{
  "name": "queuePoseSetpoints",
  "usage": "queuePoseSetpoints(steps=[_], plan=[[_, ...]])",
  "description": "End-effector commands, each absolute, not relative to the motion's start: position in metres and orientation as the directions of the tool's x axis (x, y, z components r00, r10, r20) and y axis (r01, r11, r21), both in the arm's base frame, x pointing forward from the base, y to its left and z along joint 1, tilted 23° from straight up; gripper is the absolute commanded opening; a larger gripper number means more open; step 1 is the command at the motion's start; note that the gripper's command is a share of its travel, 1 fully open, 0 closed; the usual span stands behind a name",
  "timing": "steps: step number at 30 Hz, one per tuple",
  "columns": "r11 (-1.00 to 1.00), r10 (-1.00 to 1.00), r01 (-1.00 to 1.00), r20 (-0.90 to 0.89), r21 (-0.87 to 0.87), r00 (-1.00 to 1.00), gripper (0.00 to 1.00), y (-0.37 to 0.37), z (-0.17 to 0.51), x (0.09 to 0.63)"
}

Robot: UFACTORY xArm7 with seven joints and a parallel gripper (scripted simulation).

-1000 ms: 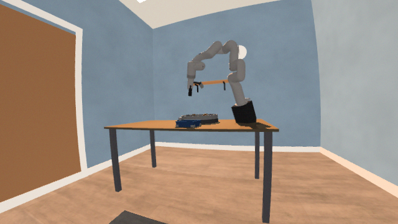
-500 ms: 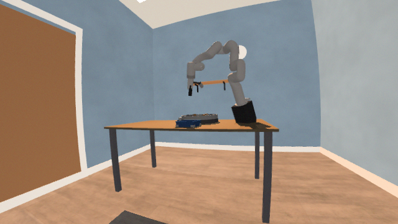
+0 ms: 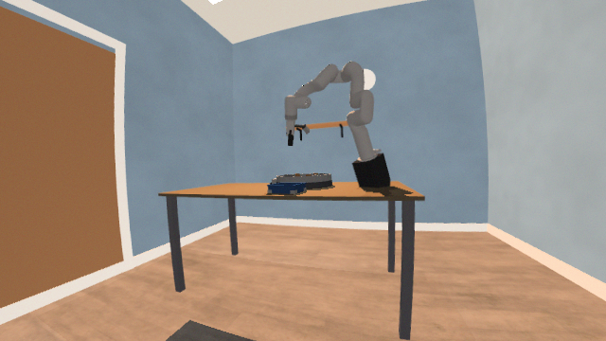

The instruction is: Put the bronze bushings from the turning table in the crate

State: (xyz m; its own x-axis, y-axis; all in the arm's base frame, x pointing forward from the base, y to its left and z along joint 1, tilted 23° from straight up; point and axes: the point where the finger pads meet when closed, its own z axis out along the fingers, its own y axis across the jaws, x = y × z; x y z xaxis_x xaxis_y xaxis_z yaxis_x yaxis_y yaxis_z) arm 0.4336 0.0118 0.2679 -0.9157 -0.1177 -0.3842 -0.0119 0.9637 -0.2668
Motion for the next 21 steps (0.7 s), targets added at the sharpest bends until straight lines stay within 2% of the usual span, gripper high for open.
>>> queuePoseSetpoints(steps=[1, 9, 10, 21], plan=[[0.970, -0.093, 0.001, -0.376, -0.242, -0.922, 1.00, -0.010, 0.265, 0.435], [0.970, -0.093, 0.001, -0.376, -0.242, -0.922, 1.00, -0.010, 0.265, 0.435], [0.978, -0.068, 0.009, -0.360, -0.208, -0.930, 1.00, -0.038, 0.257, 0.434], [0.978, -0.068, 0.009, -0.360, -0.208, -0.930, 1.00, -0.038, 0.257, 0.434]])
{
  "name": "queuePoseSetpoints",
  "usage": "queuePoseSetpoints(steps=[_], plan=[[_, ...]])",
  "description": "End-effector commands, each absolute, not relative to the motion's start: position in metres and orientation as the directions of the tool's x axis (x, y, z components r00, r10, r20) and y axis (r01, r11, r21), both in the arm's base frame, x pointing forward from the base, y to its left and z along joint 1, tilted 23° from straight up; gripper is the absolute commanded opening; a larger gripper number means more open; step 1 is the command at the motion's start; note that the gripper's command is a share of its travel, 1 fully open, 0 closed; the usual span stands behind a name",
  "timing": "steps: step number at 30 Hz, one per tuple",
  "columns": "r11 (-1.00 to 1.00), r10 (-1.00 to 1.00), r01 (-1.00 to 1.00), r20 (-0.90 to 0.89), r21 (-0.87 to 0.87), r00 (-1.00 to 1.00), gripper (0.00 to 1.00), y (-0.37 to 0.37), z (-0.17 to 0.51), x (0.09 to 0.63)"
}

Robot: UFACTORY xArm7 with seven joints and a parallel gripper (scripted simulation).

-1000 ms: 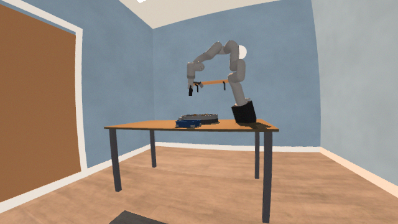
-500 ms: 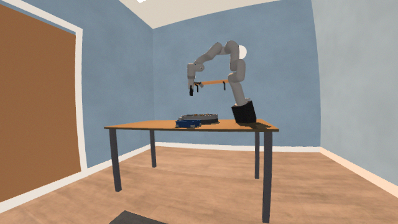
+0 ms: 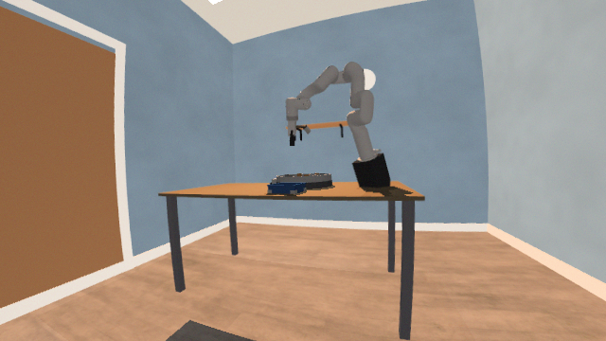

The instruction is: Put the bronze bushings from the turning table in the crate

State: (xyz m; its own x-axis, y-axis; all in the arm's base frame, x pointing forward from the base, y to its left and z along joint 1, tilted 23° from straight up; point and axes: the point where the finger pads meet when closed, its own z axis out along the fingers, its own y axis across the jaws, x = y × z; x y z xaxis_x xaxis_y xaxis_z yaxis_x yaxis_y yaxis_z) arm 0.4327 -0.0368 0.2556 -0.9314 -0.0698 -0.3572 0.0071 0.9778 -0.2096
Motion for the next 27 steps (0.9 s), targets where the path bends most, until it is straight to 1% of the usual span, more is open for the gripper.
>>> queuePoseSetpoints(steps=[1, 15, 16, 27], plan=[[0.985, -0.044, 0.017, -0.345, -0.171, -0.938, 1.00, -0.065, 0.247, 0.430], [0.985, -0.044, 0.017, -0.345, -0.171, -0.938, 1.00, -0.065, 0.247, 0.430], [0.991, -0.021, 0.024, -0.330, -0.132, -0.944, 1.00, -0.090, 0.236, 0.425], [0.991, -0.021, 0.024, -0.330, -0.132, -0.944, 1.00, -0.090, 0.236, 0.425]])
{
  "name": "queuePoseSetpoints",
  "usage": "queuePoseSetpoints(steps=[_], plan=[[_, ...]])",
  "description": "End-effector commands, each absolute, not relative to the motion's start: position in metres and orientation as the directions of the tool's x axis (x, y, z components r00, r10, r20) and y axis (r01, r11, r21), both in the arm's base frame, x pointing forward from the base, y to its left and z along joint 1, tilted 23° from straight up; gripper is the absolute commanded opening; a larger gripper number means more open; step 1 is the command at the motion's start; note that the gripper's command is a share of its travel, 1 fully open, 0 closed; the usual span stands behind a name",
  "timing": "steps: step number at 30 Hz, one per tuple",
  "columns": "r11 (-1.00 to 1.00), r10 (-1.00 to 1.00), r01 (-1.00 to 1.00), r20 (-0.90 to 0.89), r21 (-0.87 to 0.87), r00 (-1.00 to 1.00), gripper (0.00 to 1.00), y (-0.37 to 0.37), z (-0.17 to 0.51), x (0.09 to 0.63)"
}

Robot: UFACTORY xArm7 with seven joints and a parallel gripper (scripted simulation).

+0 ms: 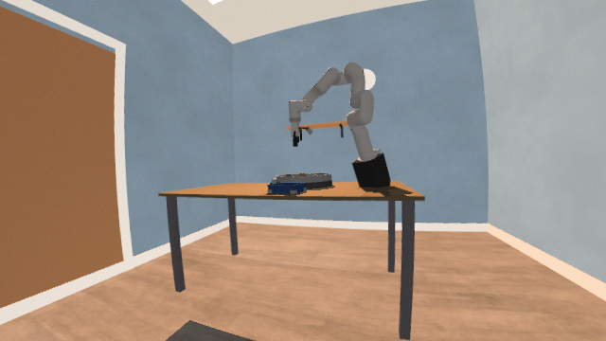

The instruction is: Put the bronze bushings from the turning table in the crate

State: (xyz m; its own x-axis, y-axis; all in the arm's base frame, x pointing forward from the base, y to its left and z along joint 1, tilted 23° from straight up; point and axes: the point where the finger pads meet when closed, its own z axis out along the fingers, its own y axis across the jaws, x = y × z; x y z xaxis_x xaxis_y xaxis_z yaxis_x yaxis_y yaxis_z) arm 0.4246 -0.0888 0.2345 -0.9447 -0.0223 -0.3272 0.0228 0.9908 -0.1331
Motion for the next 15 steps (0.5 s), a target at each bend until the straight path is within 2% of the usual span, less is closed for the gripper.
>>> queuePoseSetpoints(steps=[1, 2, 14, 15], plan=[[0.991, -0.021, 0.024, -0.330, -0.132, -0.944, 1.00, -0.090, 0.236, 0.425], [0.995, 0.001, 0.032, -0.316, -0.091, -0.949, 1.00, -0.114, 0.223, 0.419], [0.995, 0.001, 0.032, -0.316, -0.091, -0.949, 1.00, -0.114, 0.223, 0.419], [0.998, 0.022, 0.039, -0.303, -0.050, -0.953, 1.00, -0.135, 0.209, 0.411]])
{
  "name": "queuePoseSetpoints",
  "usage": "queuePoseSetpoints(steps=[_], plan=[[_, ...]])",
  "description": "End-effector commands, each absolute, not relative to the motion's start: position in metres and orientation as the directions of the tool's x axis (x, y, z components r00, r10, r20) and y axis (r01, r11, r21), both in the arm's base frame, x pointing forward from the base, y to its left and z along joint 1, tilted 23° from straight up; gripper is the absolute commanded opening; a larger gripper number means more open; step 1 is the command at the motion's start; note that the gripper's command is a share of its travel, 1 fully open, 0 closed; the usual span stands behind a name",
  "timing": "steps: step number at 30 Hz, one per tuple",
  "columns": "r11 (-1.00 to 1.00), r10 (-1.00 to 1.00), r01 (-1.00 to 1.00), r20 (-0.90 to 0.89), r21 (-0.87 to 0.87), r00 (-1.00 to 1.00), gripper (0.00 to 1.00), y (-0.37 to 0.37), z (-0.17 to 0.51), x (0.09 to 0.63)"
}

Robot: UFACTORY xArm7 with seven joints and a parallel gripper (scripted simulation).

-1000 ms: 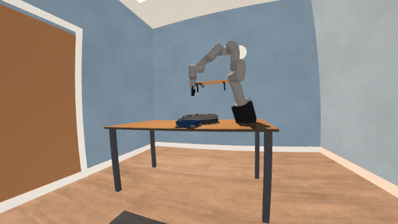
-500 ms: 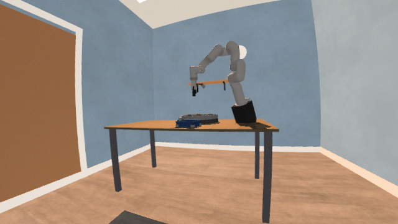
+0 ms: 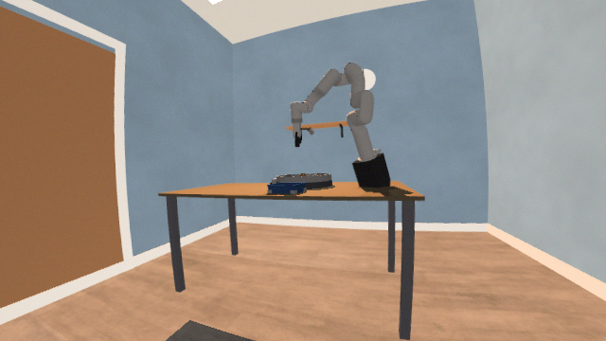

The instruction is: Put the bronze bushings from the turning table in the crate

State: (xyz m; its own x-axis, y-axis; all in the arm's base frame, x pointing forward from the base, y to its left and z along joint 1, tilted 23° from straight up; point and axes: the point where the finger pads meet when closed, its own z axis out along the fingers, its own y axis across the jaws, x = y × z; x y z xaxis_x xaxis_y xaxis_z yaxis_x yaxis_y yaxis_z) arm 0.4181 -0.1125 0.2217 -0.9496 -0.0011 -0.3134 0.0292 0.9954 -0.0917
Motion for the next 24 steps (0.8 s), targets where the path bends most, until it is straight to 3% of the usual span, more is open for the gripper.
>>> queuePoseSetpoints(steps=[1, 24], plan=[[0.998, 0.022, 0.039, -0.303, -0.050, -0.953, 1.00, -0.135, 0.209, 0.411], [0.999, 0.041, 0.045, -0.292, -0.008, -0.956, 1.00, -0.154, 0.194, 0.402]])
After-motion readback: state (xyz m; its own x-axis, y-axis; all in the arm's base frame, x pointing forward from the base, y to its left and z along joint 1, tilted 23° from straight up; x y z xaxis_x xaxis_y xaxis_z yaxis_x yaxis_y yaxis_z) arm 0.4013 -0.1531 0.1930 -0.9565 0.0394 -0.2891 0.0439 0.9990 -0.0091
